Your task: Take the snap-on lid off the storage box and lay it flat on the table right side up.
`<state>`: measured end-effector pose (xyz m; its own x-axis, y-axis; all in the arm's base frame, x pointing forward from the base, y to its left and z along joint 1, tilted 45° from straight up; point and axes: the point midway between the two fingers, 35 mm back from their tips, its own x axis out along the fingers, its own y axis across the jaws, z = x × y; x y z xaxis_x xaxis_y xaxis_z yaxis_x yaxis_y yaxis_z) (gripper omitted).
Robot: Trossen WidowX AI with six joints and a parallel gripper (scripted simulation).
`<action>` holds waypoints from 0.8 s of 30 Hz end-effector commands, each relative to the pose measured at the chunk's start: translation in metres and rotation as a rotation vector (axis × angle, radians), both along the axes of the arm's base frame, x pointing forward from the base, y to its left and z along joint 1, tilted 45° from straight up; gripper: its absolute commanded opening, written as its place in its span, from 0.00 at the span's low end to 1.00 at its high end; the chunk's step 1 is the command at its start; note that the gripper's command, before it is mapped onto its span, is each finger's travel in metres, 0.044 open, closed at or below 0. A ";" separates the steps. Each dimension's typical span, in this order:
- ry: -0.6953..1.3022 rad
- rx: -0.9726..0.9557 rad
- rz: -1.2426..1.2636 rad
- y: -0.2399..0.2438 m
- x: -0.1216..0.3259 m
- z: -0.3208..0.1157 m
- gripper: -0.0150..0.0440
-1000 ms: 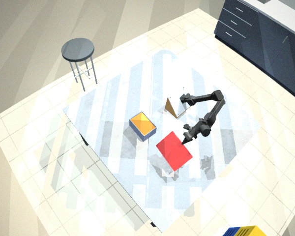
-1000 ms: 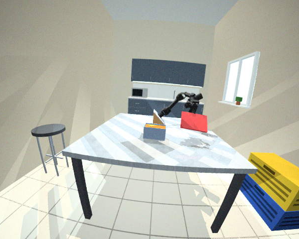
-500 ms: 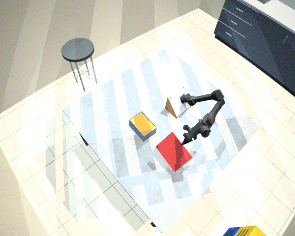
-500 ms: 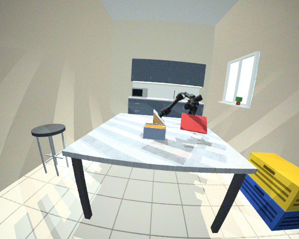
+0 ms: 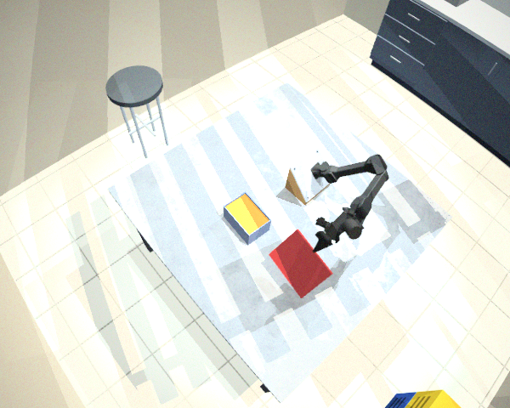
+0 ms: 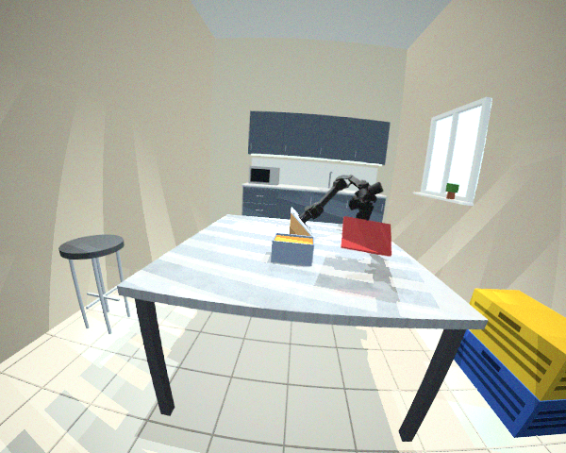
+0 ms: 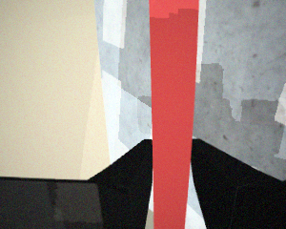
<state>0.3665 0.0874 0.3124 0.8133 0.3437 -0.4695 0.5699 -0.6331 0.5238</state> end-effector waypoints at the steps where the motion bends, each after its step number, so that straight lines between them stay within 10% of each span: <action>1: 0.000 -0.001 -0.013 0.000 0.001 -0.004 0.25; 24: -0.001 0.000 -0.013 0.013 0.003 -0.016 0.25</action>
<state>0.3680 0.1007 0.2996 0.8139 0.3446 -0.4678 0.5693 -0.6338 0.5236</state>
